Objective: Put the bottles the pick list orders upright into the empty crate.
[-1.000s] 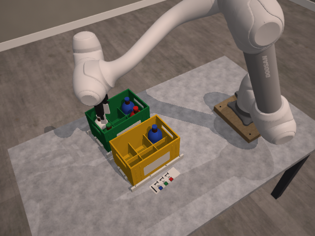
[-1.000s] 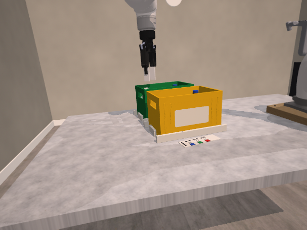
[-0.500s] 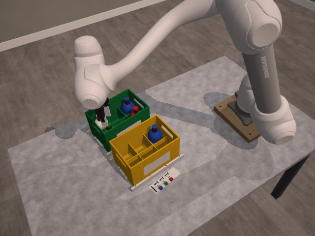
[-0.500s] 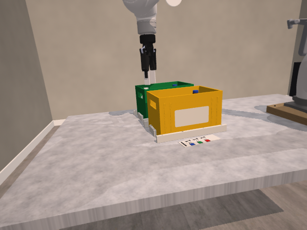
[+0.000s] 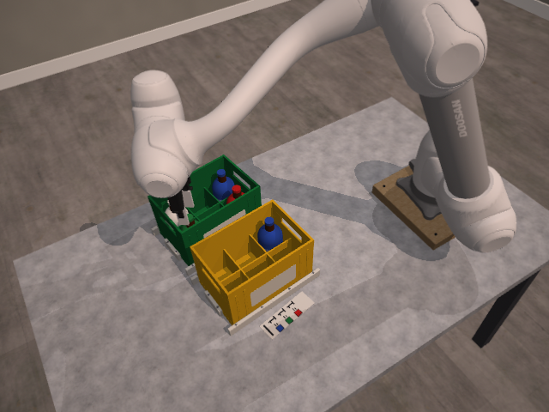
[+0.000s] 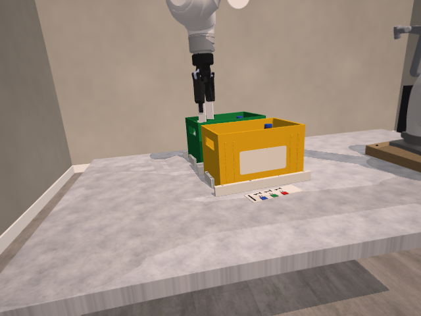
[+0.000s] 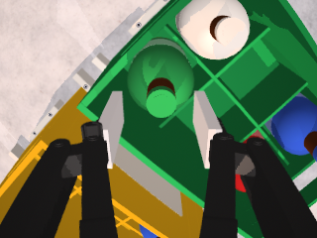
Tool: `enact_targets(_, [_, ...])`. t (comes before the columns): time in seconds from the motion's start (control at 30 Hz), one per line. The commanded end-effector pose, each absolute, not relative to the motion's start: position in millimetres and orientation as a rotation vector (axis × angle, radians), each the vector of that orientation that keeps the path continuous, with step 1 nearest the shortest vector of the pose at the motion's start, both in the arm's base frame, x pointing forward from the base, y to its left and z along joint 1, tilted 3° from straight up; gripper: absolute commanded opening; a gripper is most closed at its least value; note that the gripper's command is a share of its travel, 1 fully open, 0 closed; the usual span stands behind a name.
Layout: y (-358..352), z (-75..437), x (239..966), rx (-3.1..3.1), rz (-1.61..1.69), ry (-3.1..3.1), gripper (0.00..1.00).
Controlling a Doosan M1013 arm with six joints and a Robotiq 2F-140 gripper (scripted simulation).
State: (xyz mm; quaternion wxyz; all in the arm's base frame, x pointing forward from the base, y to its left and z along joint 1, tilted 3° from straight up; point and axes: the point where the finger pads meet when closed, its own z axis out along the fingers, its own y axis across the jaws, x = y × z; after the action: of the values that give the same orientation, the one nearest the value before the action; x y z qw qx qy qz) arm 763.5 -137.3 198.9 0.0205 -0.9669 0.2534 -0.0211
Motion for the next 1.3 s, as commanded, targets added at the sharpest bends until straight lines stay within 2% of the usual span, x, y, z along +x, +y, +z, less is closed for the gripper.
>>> enact_targets(0.0, [-137,197,764,-2.998,-0.066,0.786,0.38])
enact_targets(1.27, [-136,163,765,-2.998,-0.066,0.786,0.38])
